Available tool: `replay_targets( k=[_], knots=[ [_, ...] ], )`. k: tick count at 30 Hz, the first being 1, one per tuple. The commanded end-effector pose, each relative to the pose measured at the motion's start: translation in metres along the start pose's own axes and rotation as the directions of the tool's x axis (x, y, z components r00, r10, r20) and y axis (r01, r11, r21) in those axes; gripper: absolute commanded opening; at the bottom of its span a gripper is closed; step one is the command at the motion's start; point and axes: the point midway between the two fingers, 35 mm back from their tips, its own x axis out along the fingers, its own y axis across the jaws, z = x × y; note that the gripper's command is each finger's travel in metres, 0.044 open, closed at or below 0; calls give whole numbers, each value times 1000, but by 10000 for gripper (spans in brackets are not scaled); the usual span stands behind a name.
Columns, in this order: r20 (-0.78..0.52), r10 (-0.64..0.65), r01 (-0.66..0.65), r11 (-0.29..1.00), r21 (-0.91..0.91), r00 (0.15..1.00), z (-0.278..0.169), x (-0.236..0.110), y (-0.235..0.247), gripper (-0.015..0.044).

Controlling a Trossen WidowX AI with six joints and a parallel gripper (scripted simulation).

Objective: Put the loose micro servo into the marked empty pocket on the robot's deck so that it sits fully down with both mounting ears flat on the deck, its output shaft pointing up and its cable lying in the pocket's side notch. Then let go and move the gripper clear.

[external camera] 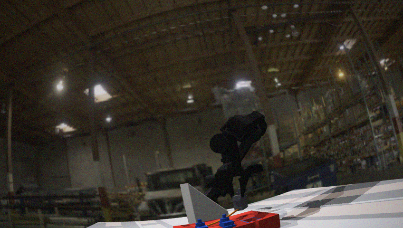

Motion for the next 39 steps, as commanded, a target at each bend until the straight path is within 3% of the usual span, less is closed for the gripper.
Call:
replay_targets(
  k=[1,16,26,39],
  knots=[
    [4,-4,5,988,-154,1000,1,-1,-1,0],
    [4,-4,6,795,-607,1000,1,-1,-1,0],
    [4,-4,6,791,-611,1000,4,-1,2,0],
    [6,-3,6,790,-613,1000,43,-1,32,0]
  ],
)
